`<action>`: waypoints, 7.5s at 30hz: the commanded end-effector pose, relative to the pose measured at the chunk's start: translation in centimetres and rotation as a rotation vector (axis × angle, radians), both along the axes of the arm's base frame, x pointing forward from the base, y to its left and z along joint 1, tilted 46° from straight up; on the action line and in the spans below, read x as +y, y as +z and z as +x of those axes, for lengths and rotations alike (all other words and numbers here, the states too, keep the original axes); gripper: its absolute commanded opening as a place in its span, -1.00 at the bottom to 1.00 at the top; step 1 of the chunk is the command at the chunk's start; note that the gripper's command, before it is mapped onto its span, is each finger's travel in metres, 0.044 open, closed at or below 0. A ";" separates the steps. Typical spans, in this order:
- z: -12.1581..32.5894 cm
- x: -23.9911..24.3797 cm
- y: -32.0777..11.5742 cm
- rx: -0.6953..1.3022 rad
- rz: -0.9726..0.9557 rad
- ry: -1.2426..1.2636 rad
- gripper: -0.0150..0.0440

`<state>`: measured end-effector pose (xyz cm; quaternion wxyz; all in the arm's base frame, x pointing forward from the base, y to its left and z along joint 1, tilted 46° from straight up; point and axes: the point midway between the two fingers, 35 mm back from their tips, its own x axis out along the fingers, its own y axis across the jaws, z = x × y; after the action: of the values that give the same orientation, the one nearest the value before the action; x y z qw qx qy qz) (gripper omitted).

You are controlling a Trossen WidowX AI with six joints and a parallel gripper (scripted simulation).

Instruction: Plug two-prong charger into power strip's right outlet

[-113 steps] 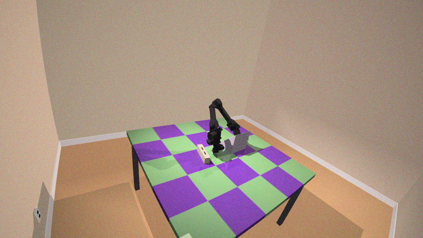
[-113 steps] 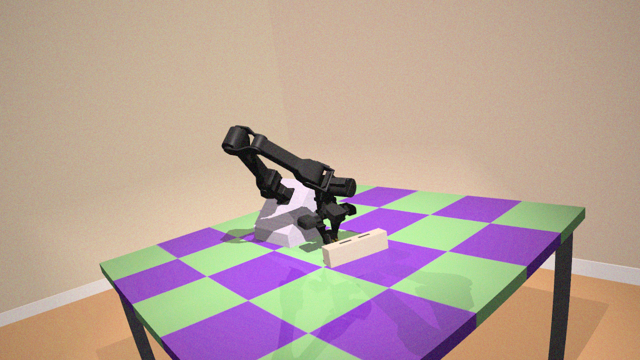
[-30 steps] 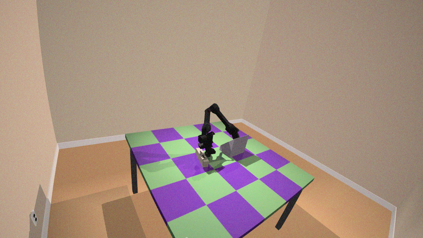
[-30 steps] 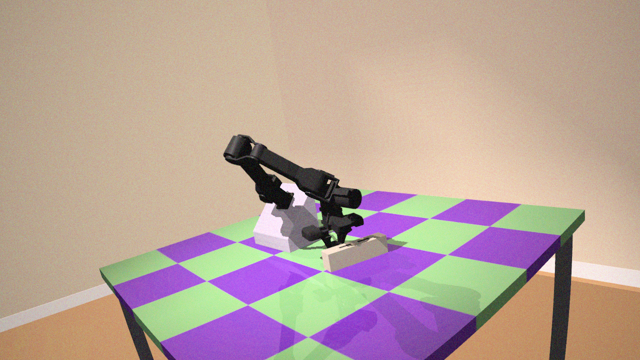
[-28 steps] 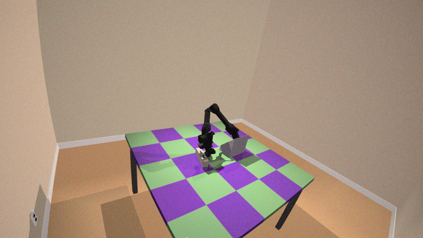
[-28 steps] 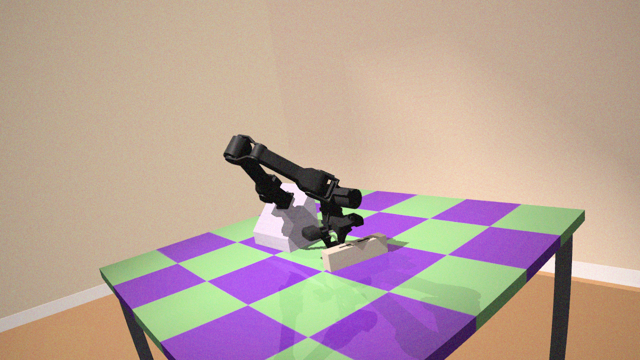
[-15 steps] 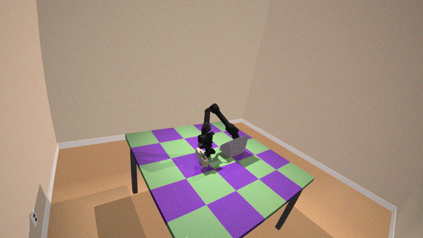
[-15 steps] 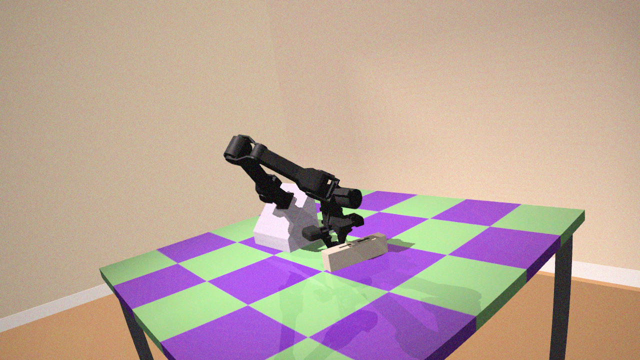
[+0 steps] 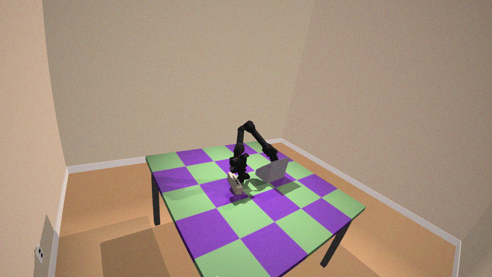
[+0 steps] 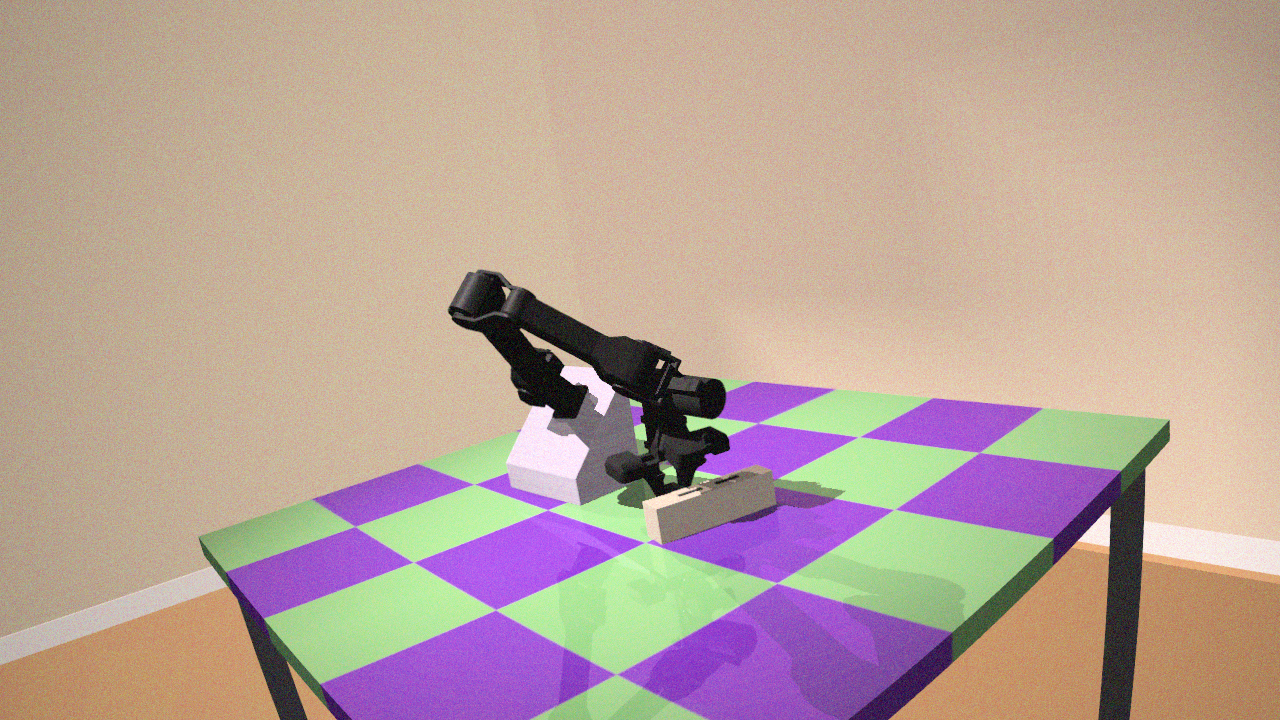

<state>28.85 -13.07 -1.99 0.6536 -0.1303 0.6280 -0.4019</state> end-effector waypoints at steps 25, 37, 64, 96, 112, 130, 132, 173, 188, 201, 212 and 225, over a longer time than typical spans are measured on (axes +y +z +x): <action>0.9 -0.3 0.3 0.004 -0.005 0.004 -0.49; 1.3 -0.5 0.4 0.003 -0.005 0.004 -0.49; 2.3 -0.9 0.6 0.003 -0.005 0.004 -0.49; 2.2 -0.7 0.9 0.003 -0.005 0.004 -0.49; 2.0 -0.6 0.8 0.003 -0.005 0.004 -0.49; 2.0 -0.6 0.8 0.003 -0.005 0.004 -0.49; 2.0 -0.7 0.8 0.003 -0.005 0.004 -0.49; 2.0 -0.7 0.8 0.003 -0.005 0.004 -0.49; 1.3 -0.5 0.4 0.029 0.009 0.002 -0.40; 1.3 -0.5 0.4 0.029 0.009 0.002 0.75; 1.1 -0.4 0.4 0.024 0.006 0.002 1.00; 0.7 -0.3 0.3 0.016 0.002 0.003 1.00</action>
<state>29.77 -13.33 -1.71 0.6494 -0.1332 0.6356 -0.3957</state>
